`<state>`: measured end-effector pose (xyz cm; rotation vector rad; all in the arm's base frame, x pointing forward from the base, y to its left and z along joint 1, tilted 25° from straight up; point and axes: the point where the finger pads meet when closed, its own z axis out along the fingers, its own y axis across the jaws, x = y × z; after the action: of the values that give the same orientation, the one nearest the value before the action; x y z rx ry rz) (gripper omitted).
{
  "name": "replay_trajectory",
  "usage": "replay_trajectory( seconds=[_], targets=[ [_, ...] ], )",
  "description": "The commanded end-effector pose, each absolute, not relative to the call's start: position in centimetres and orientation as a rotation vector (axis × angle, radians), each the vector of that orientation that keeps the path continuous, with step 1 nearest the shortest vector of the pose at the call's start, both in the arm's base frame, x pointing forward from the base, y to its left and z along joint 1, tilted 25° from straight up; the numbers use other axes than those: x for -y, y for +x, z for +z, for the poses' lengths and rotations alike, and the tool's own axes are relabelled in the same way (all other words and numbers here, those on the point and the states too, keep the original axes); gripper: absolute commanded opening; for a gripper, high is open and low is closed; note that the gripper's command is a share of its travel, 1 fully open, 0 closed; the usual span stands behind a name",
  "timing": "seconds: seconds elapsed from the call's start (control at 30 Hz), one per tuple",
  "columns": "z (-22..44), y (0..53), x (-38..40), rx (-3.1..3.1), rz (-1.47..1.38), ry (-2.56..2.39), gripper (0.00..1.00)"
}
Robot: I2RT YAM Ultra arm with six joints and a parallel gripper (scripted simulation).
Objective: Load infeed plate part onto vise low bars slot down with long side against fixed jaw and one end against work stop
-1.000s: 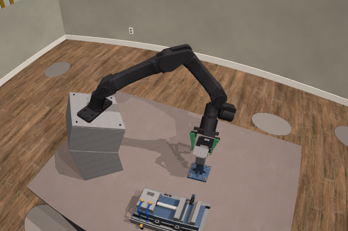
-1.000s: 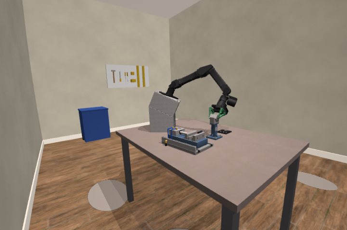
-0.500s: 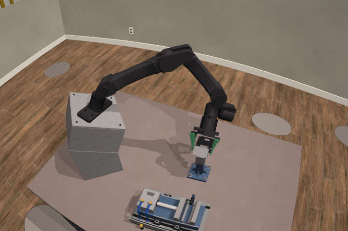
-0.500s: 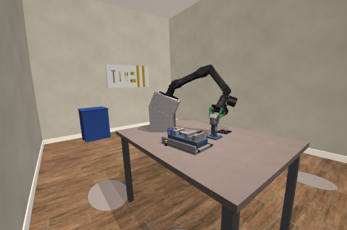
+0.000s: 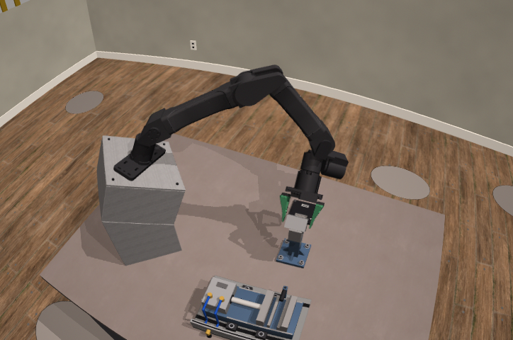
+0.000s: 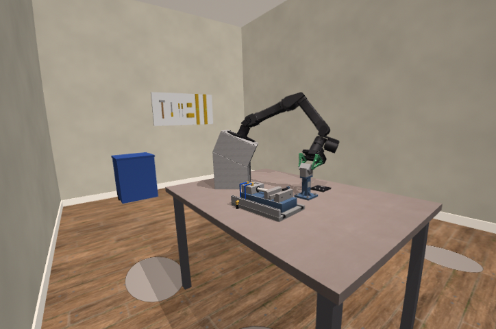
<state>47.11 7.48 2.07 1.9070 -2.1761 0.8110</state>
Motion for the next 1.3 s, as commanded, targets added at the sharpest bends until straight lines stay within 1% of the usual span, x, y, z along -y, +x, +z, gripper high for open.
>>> replay_trajectory(
  seconds=[0.0, 1.07, 1.27],
  targets=[
    [2.6, 48.1, -7.6, 2.198, 0.844, 1.900, 0.81],
    [2.7, 48.1, -8.0, 2.207, 0.856, 1.908, 0.81],
    [1.9, 47.1, -7.7, 2.185, 0.836, 1.901, 0.81]
  ],
)
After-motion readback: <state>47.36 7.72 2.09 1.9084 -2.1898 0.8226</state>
